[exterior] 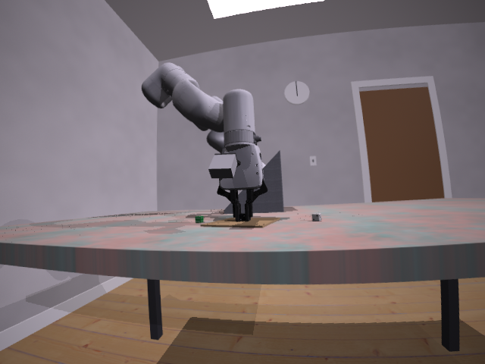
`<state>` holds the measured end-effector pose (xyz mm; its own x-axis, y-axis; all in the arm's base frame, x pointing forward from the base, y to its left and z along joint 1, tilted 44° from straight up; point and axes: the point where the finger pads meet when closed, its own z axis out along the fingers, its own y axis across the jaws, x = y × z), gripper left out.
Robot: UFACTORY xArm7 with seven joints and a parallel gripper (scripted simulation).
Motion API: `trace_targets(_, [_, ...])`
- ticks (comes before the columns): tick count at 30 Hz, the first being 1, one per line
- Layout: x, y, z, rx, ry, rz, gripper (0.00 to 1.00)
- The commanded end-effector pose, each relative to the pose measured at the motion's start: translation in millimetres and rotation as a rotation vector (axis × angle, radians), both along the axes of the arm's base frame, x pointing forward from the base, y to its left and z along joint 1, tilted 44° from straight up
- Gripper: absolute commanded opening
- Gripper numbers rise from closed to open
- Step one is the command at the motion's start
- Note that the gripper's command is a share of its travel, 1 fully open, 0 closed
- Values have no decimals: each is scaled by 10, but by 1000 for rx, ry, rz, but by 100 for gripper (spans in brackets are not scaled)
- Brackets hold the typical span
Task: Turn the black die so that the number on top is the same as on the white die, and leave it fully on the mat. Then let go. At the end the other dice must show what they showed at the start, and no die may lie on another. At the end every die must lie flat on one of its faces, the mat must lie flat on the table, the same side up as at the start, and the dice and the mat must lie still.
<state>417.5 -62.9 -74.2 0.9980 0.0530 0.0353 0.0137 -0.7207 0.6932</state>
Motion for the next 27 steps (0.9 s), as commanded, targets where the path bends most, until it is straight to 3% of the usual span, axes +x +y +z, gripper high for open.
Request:
trace_targets(1, [12, 20, 5, 2, -2, 3, 11])
trace_targets(7, [12, 20, 5, 2, -2, 3, 15])
trace_targets(17, [12, 20, 5, 2, -2, 3, 31])
trace_targets(27, [12, 20, 5, 2, -2, 3, 31])
